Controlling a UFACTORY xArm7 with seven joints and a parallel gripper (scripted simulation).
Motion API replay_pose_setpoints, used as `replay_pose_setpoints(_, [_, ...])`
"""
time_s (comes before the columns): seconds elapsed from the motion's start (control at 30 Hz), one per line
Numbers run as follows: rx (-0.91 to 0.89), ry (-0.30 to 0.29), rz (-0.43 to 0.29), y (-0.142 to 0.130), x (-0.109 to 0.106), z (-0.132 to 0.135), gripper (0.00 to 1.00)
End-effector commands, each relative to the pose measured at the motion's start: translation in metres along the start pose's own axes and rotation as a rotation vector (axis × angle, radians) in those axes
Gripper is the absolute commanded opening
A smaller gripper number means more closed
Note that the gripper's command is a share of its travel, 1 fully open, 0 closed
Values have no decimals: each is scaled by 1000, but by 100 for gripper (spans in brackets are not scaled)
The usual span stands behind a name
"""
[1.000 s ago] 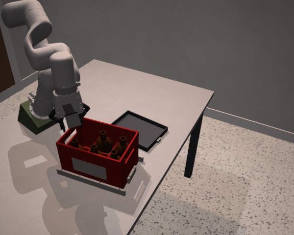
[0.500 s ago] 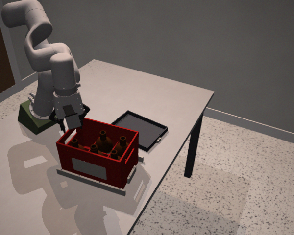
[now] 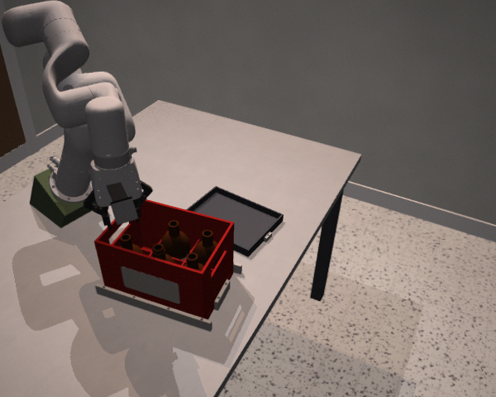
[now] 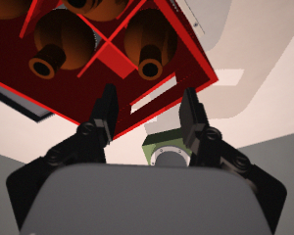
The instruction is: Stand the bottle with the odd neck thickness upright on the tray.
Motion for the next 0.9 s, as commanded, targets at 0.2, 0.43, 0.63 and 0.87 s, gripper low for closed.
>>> replay_pose_setpoints(0.2, [0,1,3,1,13,0,65])
replay_pose_setpoints(0.43, [0,1,3,1,18,0,65])
replay_pose_setpoints(0.63, [0,1,3,1,22,0,65])
replay_pose_setpoints(0.87, [0,1,3,1,23,0,65])
Point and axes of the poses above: the point where the finger pads meet when closed, its own x axis out along the fingers, its own z axis across the jaws, y = z × x, the point moved 8 cm from there along -x, back along the fingers, and after that the axes turned 14 degrees about x, right-handed, at the moved point
